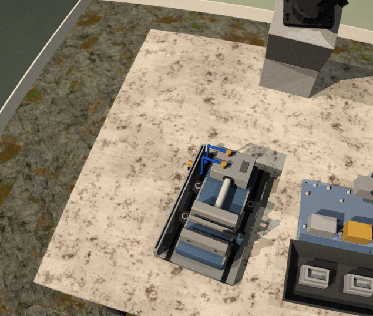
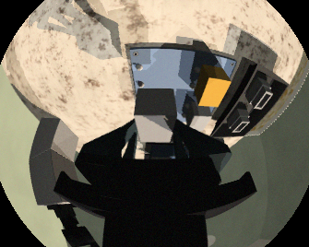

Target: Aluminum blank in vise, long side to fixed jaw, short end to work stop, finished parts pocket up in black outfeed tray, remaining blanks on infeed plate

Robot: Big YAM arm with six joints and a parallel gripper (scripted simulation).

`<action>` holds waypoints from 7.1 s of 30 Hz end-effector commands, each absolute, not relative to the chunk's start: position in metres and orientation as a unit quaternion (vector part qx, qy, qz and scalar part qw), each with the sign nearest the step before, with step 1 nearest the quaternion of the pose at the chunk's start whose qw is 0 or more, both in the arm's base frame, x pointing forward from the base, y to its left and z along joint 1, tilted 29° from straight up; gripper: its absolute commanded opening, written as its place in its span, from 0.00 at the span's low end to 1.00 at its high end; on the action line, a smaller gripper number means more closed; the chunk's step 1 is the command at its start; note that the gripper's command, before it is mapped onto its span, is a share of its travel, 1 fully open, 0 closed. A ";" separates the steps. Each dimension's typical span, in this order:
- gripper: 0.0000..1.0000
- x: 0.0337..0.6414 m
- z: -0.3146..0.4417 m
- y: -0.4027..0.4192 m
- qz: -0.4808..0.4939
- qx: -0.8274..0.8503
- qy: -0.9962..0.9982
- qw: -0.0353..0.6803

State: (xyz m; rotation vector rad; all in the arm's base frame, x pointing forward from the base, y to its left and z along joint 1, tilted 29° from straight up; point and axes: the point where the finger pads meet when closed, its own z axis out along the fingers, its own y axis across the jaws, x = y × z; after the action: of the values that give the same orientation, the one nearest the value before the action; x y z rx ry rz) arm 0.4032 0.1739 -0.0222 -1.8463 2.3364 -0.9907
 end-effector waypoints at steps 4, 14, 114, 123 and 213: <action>0.00 0.422 -0.020 0.186 -0.318 -0.591 0.741 0.023; 0.00 0.430 -0.040 0.179 -0.318 -0.589 0.742 0.016; 0.00 0.446 -0.064 0.180 -0.318 -0.593 0.740 0.023; 0.00 0.445 -0.073 0.178 -0.317 -0.595 0.738 0.016; 0.64 0.438 -0.055 0.182 -0.318 -0.595 0.738 0.024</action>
State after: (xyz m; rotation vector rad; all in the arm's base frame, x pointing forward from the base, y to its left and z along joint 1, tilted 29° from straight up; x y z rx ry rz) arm 0.4373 0.1722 -0.0741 -1.8493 2.3136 -0.9909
